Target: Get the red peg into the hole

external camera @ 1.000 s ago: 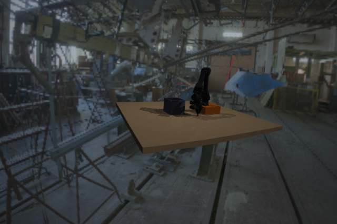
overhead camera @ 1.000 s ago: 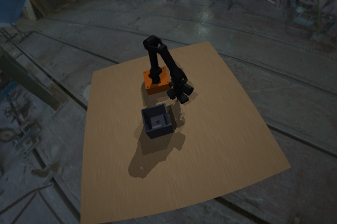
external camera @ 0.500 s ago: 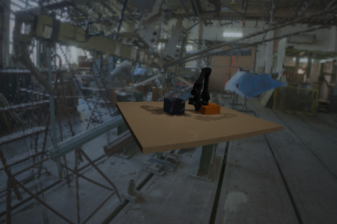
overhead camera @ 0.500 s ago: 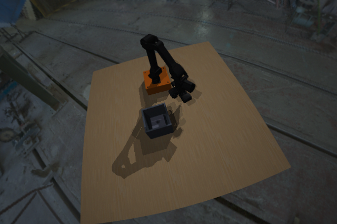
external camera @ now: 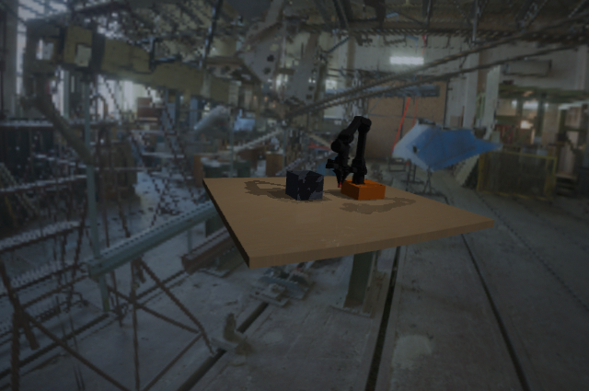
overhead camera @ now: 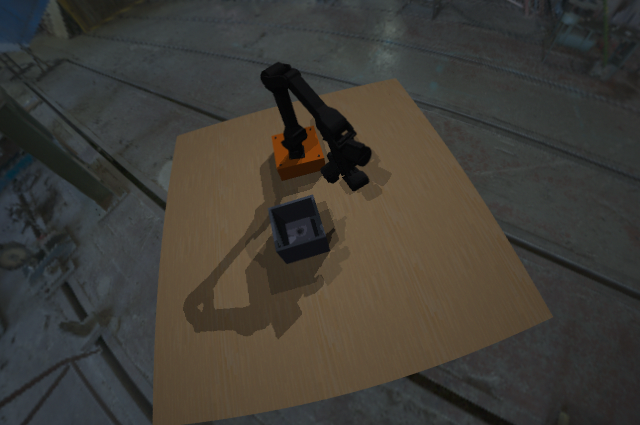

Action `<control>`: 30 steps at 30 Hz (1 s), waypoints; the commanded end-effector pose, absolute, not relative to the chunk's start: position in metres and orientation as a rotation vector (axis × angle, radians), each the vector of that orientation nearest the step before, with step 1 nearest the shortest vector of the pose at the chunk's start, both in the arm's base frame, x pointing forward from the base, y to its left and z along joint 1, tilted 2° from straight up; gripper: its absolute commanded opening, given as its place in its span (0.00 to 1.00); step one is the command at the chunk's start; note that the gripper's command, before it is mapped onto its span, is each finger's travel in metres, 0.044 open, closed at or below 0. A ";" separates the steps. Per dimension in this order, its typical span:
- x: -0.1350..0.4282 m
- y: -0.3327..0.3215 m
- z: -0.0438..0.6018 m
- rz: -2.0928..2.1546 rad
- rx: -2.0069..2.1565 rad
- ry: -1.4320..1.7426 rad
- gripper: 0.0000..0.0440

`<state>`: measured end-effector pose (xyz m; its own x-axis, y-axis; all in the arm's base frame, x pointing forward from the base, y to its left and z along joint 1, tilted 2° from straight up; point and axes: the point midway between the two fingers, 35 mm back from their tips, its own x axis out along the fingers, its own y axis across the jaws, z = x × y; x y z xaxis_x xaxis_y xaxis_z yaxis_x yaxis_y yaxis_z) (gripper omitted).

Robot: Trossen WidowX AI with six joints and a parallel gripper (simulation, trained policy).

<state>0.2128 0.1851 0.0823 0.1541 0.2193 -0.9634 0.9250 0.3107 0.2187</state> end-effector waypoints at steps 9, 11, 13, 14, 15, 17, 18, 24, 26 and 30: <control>0.246 0.161 0.140 -0.640 1.203 1.222 0.00; 0.251 0.155 0.146 -0.642 1.201 1.203 0.00; 0.256 0.147 0.152 -0.646 1.199 1.184 0.00; 0.258 0.144 0.154 -0.649 1.198 1.174 0.00; 0.260 0.140 0.156 -0.652 1.197 1.164 0.00; 0.265 0.132 0.159 -0.661 1.195 1.147 0.00; 0.266 0.128 0.160 -0.667 1.193 1.139 0.00; 0.276 0.105 0.163 -0.707 1.181 1.105 0.00; 0.278 0.098 0.163 -0.722 1.175 1.098 0.00; 0.282 0.085 0.162 -0.752 1.164 1.091 0.00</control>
<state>0.2764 0.0959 0.1588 0.3239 0.0883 -0.9420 0.9034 0.2667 0.3357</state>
